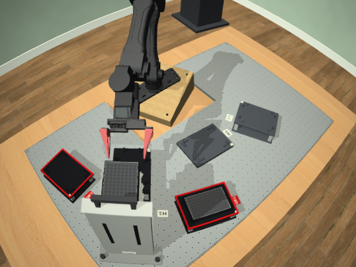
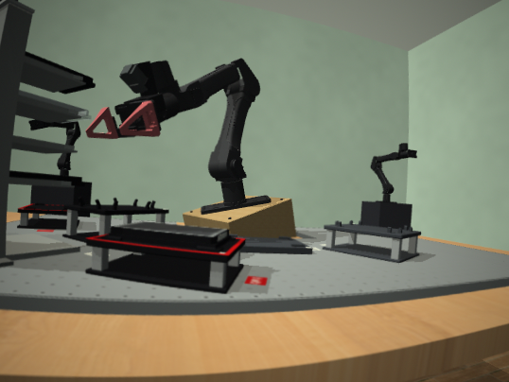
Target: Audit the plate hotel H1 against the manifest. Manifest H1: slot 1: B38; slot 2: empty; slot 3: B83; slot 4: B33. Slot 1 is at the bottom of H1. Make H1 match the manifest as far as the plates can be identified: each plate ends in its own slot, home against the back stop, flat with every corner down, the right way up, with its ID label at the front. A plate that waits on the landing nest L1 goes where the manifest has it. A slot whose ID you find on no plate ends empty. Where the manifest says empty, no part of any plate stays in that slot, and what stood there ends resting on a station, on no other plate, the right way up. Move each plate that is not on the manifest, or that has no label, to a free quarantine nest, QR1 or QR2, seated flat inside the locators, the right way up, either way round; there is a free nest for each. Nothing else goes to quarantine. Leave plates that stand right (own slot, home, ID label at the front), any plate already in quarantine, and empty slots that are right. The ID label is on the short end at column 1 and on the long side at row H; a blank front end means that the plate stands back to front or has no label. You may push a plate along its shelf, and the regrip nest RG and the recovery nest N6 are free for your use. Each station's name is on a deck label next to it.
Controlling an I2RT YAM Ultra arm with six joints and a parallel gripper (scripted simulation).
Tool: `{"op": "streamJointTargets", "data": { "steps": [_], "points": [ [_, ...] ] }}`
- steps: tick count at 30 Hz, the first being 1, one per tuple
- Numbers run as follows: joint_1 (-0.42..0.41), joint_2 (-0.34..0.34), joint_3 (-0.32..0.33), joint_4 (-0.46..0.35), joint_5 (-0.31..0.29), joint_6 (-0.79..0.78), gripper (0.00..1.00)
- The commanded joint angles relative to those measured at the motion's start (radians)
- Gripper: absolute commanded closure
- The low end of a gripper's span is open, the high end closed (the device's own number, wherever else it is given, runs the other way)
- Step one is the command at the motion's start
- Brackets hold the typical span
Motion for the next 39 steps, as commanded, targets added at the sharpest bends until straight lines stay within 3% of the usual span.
{"op": "streamJointTargets", "data": {
  "steps": [1, 13, 39],
  "points": [
    [-0.006, -0.027, -0.005, -0.009, -0.007, -0.002, 0.00],
    [-0.025, -0.105, -0.051, -0.041, -0.025, -0.007, 0.00],
    [-0.040, -0.008, -0.172, 0.175, -0.040, -0.011, 0.00]
  ]
}}
